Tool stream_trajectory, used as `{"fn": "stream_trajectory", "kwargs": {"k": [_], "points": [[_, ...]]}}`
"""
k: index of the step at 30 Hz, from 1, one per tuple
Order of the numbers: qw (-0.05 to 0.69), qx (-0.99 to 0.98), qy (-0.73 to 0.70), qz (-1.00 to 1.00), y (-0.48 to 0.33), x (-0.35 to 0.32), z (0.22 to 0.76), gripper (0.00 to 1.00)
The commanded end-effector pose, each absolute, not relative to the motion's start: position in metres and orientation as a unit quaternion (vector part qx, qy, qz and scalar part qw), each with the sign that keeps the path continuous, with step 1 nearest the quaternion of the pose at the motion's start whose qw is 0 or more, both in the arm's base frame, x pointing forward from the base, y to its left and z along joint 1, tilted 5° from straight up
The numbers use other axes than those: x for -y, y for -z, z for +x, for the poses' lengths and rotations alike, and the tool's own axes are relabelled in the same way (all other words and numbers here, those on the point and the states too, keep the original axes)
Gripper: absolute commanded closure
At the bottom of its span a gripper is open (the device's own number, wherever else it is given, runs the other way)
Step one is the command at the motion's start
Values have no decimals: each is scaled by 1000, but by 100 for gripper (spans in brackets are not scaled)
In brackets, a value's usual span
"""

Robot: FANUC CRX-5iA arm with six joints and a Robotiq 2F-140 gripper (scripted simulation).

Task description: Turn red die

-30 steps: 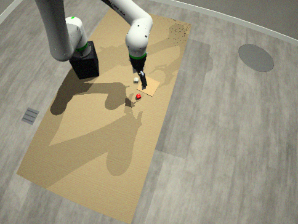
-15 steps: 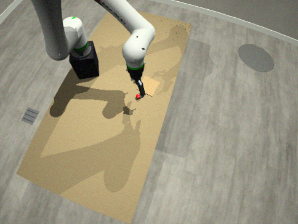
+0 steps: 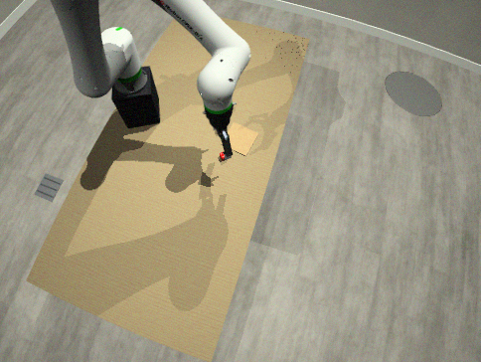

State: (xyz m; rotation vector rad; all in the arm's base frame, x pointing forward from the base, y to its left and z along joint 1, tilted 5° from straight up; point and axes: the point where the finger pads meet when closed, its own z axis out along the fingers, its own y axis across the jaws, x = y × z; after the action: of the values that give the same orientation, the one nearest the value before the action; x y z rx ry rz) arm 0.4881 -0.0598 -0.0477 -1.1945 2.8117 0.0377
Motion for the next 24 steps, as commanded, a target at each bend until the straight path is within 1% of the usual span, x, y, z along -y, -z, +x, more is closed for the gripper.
{"fn": "stream_trajectory", "kwargs": {"k": [1,7,8,21,24], "points": [[42,-950,-14,-309,51,60,489,0],[41,-966,-16,-255,53,59,489,0],[40,-977,-18,-210,55,59,489,0],[36,-999,-25,-16,63,59,490,0],[35,-999,-26,-6,64,59,491,0]]}}
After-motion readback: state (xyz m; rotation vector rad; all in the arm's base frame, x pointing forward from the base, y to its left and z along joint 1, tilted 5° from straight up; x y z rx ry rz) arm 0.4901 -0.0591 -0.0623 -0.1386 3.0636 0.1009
